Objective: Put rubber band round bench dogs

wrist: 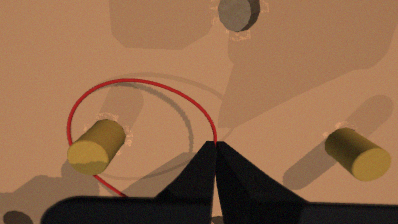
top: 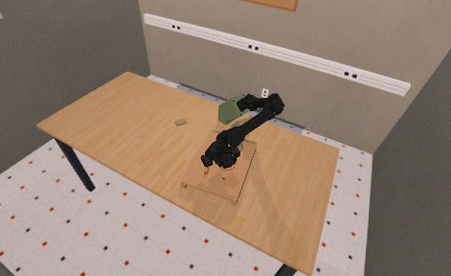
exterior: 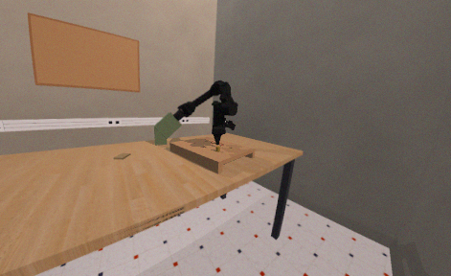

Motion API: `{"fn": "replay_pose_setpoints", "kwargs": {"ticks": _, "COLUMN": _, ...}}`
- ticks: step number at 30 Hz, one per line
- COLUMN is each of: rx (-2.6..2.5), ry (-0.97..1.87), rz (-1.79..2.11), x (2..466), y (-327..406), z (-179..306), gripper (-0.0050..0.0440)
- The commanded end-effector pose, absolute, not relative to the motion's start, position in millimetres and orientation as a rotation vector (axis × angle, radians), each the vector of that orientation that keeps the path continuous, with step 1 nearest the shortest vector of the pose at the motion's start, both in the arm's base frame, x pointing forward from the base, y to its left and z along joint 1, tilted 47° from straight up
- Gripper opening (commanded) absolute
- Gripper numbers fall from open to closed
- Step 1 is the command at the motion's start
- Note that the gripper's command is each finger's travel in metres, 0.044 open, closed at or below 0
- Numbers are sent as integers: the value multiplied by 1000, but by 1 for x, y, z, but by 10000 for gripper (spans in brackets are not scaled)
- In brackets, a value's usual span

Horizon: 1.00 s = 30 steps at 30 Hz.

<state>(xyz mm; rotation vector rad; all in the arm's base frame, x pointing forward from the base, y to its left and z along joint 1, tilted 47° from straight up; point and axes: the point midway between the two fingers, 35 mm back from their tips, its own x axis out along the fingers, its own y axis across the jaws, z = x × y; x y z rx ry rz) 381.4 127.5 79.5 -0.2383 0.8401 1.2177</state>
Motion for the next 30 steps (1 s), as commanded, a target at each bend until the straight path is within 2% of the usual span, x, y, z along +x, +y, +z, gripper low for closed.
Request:
{"fn": "replay_pose_setpoints", "kwargs": {"ticks": 1, "rx": -244, "ry": 823, "rz": 1218, "x": 390, "y": 126, "z": 83, "gripper": -50}}
{"fn": "replay_pose_setpoints", "kwargs": {"ticks": 30, "rx": -246, "ry": 822, "rz": 1221, "x": 412, "y": 118, "z": 76, "gripper": -50}}
